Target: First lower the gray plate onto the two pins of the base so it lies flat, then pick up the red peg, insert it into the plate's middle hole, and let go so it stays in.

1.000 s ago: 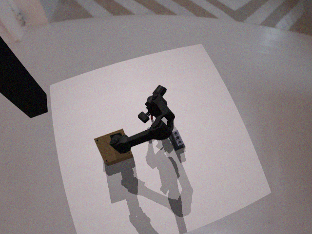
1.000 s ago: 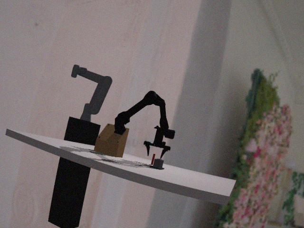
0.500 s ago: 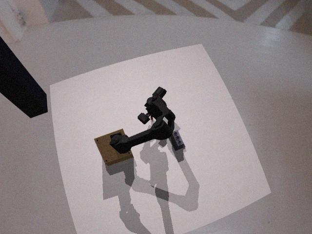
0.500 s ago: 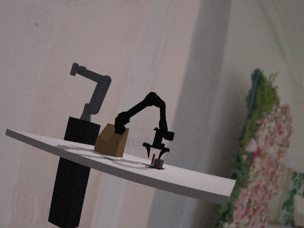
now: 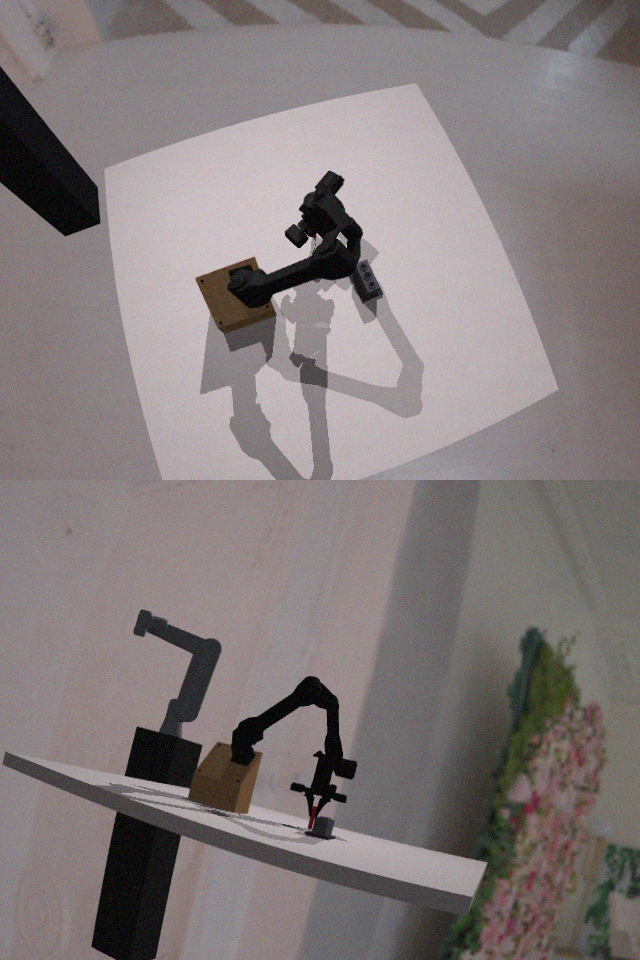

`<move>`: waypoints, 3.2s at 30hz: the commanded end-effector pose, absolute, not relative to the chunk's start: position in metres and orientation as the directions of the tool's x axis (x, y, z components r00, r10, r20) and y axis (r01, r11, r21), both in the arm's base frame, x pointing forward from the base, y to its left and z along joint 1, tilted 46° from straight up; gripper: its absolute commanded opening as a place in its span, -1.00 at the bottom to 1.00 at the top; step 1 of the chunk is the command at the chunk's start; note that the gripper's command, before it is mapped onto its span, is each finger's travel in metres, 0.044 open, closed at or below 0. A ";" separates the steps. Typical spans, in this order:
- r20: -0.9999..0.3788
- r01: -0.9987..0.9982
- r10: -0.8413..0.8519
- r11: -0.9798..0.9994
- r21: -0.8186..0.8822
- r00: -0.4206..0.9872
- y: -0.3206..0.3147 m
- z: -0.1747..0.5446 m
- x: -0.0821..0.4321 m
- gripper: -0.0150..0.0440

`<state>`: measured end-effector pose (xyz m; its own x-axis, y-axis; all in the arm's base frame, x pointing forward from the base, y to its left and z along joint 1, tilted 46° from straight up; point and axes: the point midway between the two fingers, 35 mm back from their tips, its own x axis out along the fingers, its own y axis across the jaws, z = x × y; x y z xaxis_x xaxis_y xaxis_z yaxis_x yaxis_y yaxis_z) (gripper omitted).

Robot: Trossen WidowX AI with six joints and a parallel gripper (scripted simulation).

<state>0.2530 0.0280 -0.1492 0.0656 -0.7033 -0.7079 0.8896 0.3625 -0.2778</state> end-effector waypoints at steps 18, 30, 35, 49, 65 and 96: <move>-0.710 0.886 -0.701 0.369 -0.281 0.066 0.051 -0.129 0.254 -0.49; -0.712 0.886 -0.699 0.370 -0.281 0.066 0.079 -0.104 0.253 -0.49; -0.711 0.886 -0.700 0.369 -0.281 0.066 0.090 -0.092 0.252 -0.49; -0.719 0.880 -0.693 0.379 -0.286 0.065 0.068 -0.080 0.275 -0.49; -0.726 0.880 -0.685 0.384 -0.280 0.067 0.046 -0.053 0.303 -0.49; -0.724 0.893 -0.687 0.366 -0.261 0.070 -0.008 0.003 0.339 -0.49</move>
<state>0.3345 -0.0017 -0.0044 0.0659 -0.6843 -0.7262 0.8908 0.3683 -0.2662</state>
